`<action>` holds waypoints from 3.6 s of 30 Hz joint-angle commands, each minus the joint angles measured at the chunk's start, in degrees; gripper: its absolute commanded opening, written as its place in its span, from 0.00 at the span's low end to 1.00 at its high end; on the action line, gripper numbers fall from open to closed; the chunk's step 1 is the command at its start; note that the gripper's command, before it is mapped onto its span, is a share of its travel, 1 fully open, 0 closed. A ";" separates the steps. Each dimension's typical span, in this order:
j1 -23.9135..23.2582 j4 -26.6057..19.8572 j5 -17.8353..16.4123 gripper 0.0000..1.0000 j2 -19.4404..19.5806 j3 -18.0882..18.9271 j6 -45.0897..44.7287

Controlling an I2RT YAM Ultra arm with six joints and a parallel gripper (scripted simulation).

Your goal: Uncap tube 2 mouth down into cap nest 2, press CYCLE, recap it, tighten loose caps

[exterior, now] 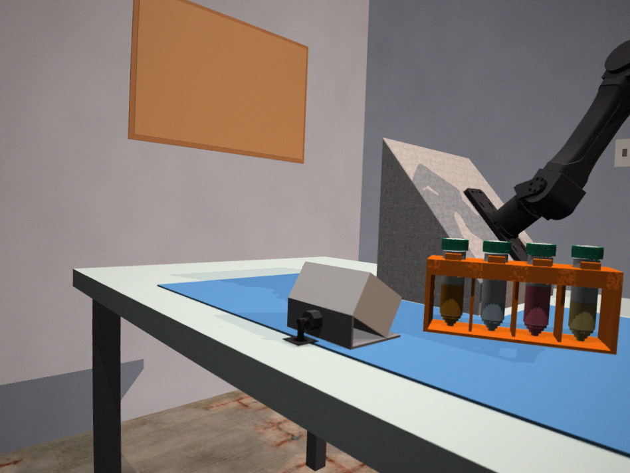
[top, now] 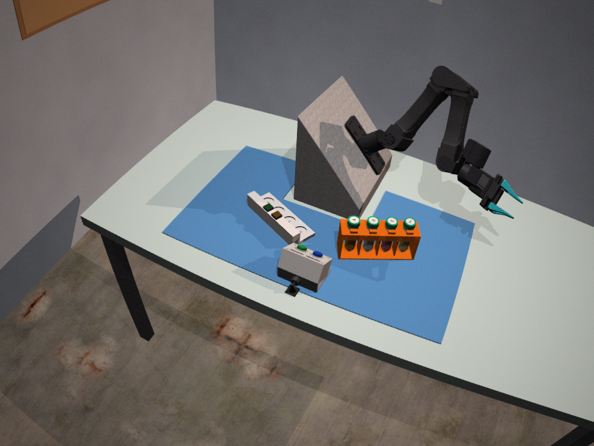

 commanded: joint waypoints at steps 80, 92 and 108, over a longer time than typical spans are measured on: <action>-24.73 -46.28 -13.08 0.49 16.96 13.51 -34.50; -28.66 -55.27 -14.92 0.49 19.88 16.35 -40.56; -34.14 -64.66 -17.96 0.49 24.17 19.15 -47.89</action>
